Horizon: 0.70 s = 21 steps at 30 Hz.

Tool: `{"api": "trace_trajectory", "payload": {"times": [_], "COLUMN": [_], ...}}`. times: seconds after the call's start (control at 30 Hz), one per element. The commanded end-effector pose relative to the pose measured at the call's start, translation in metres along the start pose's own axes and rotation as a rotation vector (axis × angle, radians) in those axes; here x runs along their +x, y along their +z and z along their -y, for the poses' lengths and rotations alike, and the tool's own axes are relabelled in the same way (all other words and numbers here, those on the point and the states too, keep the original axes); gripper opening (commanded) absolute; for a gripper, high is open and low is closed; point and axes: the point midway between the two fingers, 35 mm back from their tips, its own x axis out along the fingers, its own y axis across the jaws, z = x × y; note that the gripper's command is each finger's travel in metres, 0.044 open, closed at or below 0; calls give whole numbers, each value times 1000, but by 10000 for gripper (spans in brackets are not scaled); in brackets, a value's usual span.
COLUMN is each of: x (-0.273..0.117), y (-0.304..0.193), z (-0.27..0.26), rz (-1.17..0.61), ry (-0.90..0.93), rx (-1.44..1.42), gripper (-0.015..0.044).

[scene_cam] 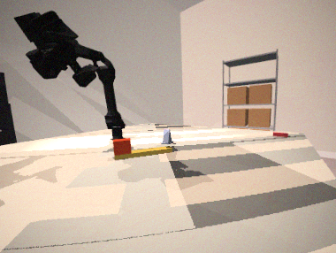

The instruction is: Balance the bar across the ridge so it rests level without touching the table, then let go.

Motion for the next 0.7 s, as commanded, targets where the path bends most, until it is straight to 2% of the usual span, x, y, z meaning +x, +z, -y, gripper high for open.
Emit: {"api": "trace_trajectory", "payload": {"times": [0.0,0.07,0.1,0.67], "x": [0,4,7,47], "y": [0,1,1,6], "z": [0,2,4,36], "rz": [1,10,17,96], "ry": [-1,-10,-18,-187], "rx": [-4,-35,-59,-475], "gripper": [374,321,315,315]}}
